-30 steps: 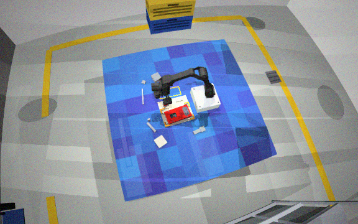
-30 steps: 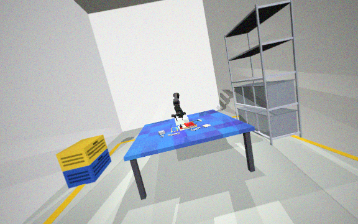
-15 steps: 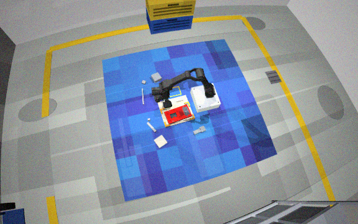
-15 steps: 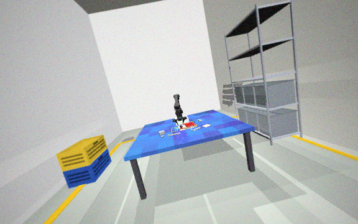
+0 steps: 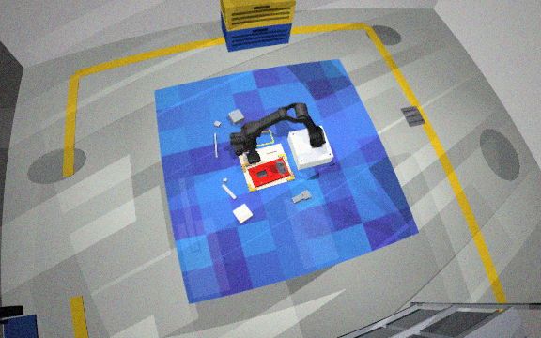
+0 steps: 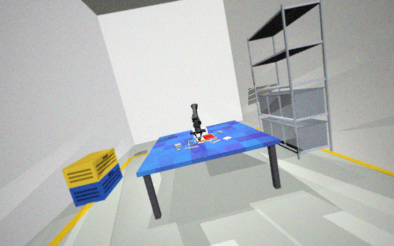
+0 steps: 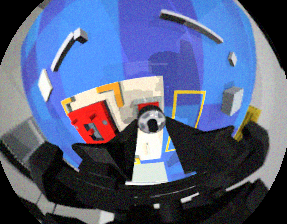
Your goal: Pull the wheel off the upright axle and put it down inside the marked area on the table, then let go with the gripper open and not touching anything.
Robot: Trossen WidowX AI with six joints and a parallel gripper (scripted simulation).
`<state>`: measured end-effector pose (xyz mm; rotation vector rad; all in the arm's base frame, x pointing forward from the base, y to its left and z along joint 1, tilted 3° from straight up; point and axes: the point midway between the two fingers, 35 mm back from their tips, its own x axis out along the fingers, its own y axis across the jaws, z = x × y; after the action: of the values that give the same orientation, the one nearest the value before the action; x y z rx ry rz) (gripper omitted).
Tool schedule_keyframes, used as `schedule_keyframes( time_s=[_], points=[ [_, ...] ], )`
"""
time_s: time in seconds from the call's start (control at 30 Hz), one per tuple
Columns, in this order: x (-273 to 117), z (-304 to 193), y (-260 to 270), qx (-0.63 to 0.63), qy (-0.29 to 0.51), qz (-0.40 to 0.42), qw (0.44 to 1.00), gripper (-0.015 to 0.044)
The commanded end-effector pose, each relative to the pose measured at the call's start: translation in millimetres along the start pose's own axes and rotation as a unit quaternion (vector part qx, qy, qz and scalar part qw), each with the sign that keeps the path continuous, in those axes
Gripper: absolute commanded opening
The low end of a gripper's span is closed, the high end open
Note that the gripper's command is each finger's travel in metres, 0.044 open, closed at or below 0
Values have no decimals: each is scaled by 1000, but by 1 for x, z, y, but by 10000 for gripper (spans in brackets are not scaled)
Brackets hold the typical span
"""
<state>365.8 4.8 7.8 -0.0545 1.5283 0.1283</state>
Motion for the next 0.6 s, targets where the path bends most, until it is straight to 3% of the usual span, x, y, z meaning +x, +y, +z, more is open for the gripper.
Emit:
schedule_keyframes(
  time_s=[0.0, 0.17, 0.57],
  points=[
    [0, 0, 0, 0, 1, 0, 1000, 115],
    [-1, 0, 0, 0, 1, 0, 1000, 0],
    [-5, 0, 0, 0, 0, 0, 1000, 0]
  ],
)
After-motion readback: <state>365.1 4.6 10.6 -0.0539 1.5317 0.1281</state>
